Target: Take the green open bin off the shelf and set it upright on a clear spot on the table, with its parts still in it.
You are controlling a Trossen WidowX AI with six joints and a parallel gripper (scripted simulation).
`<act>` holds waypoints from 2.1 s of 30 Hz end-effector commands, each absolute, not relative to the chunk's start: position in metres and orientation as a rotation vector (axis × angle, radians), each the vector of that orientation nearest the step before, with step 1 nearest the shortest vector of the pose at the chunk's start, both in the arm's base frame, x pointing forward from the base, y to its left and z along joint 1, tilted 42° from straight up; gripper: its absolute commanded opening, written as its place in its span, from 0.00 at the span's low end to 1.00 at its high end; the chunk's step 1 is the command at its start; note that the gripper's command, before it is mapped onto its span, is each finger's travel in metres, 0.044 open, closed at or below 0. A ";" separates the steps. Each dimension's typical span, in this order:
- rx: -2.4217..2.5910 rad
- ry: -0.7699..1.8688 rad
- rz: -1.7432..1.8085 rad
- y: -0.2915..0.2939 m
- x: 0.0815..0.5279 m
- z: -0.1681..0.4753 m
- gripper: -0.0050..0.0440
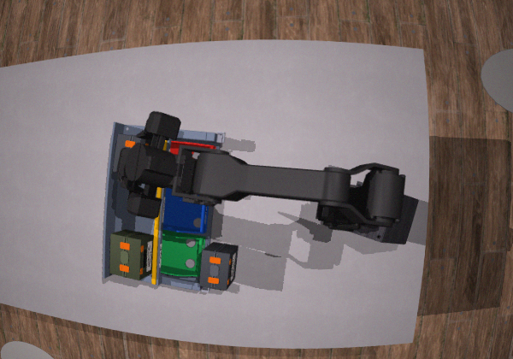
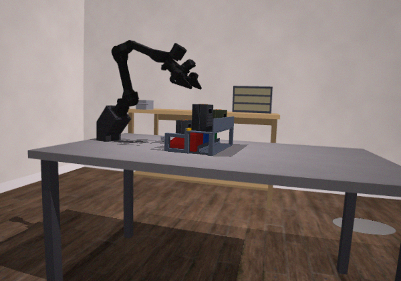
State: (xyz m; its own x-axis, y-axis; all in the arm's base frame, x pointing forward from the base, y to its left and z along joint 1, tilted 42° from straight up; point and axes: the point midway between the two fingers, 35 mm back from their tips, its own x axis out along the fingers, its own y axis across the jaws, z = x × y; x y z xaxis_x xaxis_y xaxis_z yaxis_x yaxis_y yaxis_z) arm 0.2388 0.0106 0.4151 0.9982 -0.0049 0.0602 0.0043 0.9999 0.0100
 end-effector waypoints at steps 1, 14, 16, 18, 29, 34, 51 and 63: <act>0.009 -0.073 -0.003 0.011 0.236 0.418 1.00; 0.009 -0.073 -0.003 0.004 0.199 0.386 1.00; 0.009 -0.073 -0.003 0.004 0.199 0.386 1.00; 0.009 -0.073 -0.003 0.004 0.199 0.386 1.00; 0.008 -0.071 -0.003 -0.001 0.166 0.355 1.00; 0.008 -0.071 -0.003 -0.001 0.166 0.355 1.00; 0.005 -0.068 -0.003 -0.007 0.130 0.319 1.00; 0.007 -0.064 -0.003 -0.012 0.102 0.283 1.00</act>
State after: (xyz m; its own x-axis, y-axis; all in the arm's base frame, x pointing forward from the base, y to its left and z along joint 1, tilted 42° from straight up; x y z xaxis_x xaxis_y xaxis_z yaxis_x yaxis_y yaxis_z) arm 0.1177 -0.0108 0.2857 0.9920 -0.0431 -0.1188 0.0431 0.9991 -0.0023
